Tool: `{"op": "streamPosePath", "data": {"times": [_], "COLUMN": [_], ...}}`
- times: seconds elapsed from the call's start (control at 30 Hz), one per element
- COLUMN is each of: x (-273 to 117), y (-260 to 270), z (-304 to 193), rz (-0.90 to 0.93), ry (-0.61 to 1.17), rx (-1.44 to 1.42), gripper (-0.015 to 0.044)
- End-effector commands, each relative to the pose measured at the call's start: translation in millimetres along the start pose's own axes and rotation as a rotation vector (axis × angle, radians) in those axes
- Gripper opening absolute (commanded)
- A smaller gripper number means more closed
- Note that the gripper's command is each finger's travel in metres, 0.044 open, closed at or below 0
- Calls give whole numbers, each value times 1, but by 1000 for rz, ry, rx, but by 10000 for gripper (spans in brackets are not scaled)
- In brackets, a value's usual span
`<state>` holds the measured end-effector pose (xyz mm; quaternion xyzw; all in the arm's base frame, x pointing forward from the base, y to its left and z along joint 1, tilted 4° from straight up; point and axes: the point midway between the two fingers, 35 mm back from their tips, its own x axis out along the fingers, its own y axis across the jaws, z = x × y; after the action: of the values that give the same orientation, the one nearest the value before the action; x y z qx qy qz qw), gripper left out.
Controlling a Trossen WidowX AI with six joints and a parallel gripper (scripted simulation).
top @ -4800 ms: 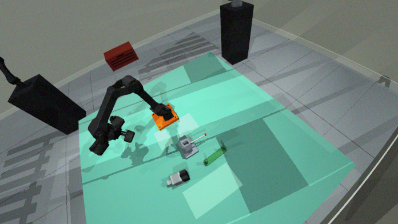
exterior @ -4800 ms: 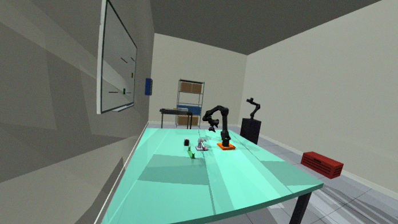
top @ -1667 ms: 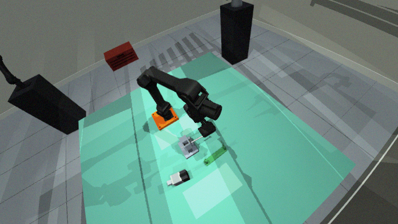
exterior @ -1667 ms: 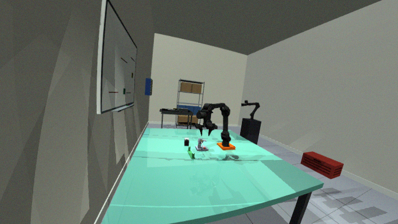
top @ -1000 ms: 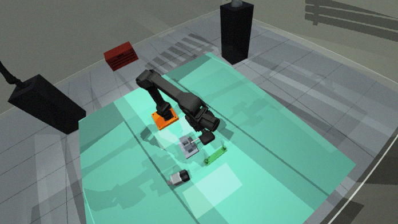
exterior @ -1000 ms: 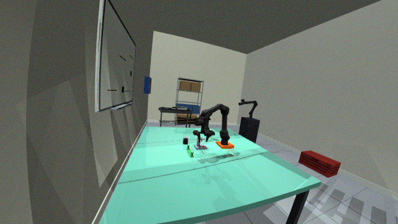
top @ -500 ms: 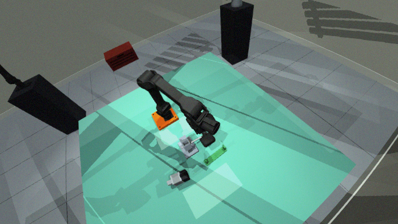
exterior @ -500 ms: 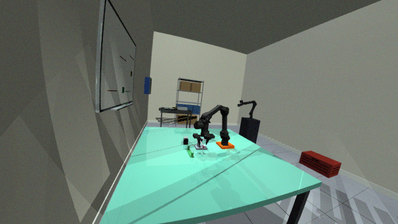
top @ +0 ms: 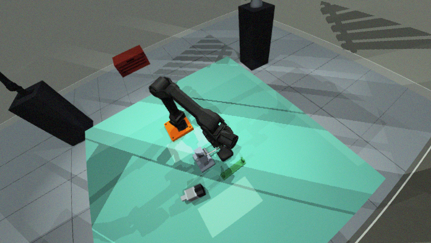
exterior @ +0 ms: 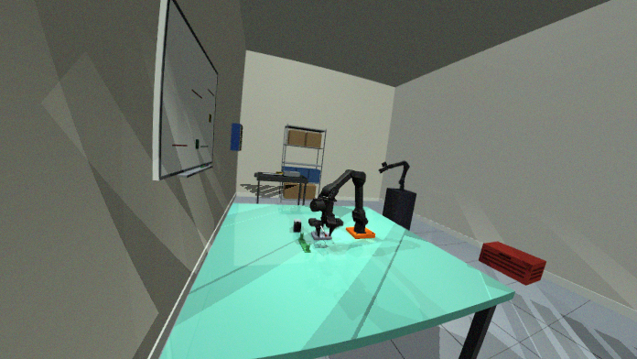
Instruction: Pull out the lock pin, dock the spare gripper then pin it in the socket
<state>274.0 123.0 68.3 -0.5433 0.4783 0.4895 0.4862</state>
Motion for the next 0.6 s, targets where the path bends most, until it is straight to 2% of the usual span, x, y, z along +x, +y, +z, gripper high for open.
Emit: {"op": "streamPosePath", "data": {"times": [0.0,0.13,0.5,0.57], "x": [7,7,7,7], "y": [0,0,1,1], "z": [0,0,0,0], "rz": [0,0,0,0], "ry": [-2,-2,-2,-2], "rx": [-3,-3,-3,-3], "gripper": [300,300,11,0]}}
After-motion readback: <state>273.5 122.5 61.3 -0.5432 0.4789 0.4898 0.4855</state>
